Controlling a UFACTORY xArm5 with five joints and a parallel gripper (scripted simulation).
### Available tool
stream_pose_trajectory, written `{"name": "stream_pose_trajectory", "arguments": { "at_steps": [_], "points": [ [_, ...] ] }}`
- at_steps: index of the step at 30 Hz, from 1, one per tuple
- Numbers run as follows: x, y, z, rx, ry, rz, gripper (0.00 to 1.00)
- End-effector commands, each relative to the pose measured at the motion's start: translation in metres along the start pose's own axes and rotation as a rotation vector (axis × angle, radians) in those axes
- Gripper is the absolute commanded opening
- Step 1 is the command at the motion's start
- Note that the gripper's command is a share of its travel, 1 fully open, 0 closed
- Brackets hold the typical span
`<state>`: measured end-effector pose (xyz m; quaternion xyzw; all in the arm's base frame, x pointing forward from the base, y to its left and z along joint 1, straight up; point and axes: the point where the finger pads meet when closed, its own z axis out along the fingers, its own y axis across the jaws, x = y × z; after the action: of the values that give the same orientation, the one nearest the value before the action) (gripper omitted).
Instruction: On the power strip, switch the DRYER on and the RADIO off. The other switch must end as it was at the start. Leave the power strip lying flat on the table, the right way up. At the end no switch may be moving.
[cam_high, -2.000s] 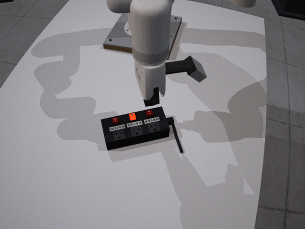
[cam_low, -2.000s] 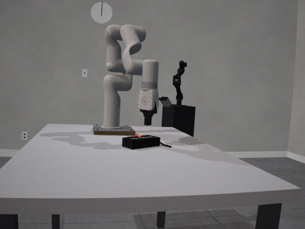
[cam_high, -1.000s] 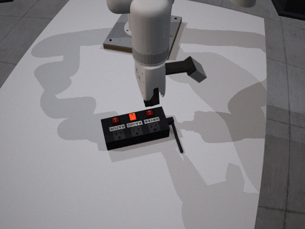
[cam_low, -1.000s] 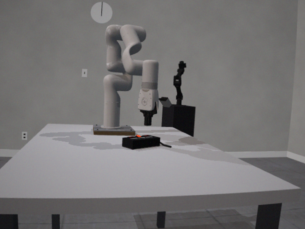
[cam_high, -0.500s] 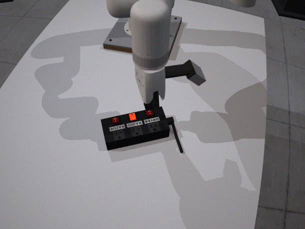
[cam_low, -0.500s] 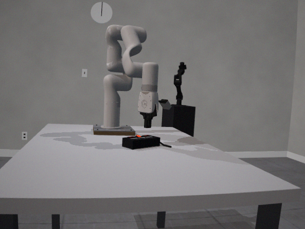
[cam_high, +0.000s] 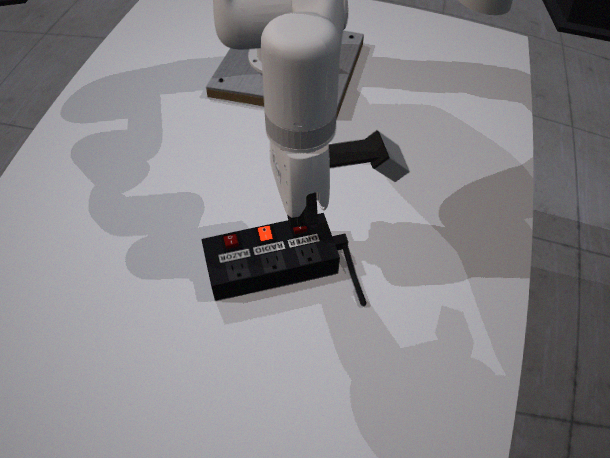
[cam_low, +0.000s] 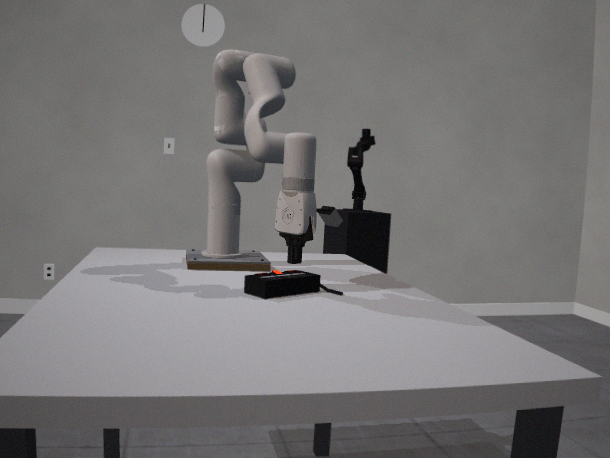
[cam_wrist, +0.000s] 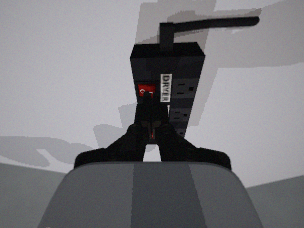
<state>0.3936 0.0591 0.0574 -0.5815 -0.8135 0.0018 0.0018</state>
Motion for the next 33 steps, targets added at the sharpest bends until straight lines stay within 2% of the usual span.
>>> {"name": "stream_pose_trajectory", "arguments": {
  "at_steps": [1, 14, 33],
  "points": [
    [0.0, 0.002, 0.001, -0.004, -0.001, 0.0, 0.0],
    [0.0, 0.002, 0.011, -0.004, -0.001, 0.0, 0.0],
    [0.0, 0.002, 0.012, -0.004, -0.001, 0.0, 0.0]
  ]
}}
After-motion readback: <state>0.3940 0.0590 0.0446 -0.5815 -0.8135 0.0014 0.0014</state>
